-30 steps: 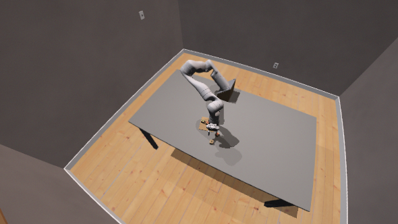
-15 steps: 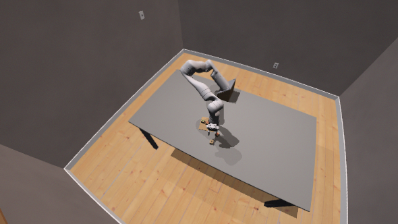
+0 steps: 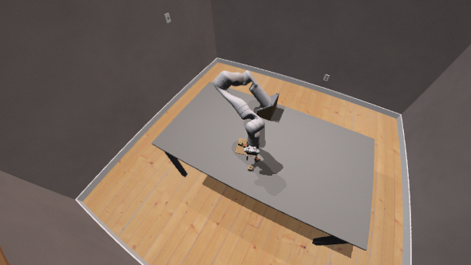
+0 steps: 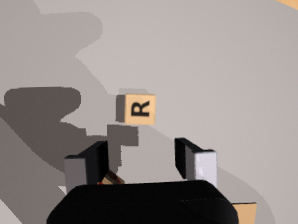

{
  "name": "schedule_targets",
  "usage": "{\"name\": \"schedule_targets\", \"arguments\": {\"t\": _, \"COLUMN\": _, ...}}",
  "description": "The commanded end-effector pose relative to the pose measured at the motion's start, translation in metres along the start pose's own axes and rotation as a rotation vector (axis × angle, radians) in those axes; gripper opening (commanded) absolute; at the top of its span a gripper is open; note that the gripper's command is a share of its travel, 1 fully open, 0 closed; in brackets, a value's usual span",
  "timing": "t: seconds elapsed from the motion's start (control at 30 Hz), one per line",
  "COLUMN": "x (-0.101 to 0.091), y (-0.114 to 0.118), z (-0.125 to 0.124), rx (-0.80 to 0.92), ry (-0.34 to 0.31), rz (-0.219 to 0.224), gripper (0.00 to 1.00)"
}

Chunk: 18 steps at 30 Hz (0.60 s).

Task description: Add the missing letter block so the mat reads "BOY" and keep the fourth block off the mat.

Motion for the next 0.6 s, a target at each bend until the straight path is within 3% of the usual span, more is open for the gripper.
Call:
{"name": "schedule_targets", "arguments": {"t": 0.0, "x": -0.001, "y": 0.000, "z": 0.000, "rx": 0.000, "ry": 0.002, "rz": -0.001, "gripper": 1.00}}
{"name": "schedule_targets", "arguments": {"t": 0.4, "x": -0.002, "y": 0.001, "z": 0.002, "rx": 0.000, "ry": 0.003, "rz": -0.001, "gripper": 1.00}}
{"name": "schedule_targets", "arguments": {"t": 0.57, "x": -0.004, "y": 0.013, "z": 0.020, "rx": -0.001, "ry": 0.007, "rz": 0.000, "gripper": 1.00}}
Point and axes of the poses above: the point where the finger pads meet when closed, its own x axis out along the fingers, its own y axis across the jaws, z = x × y, the point moved 6 cm from there along -x, back along the fingers, and after that the axes turned 15 degrees about x, right-handed, at the moved point
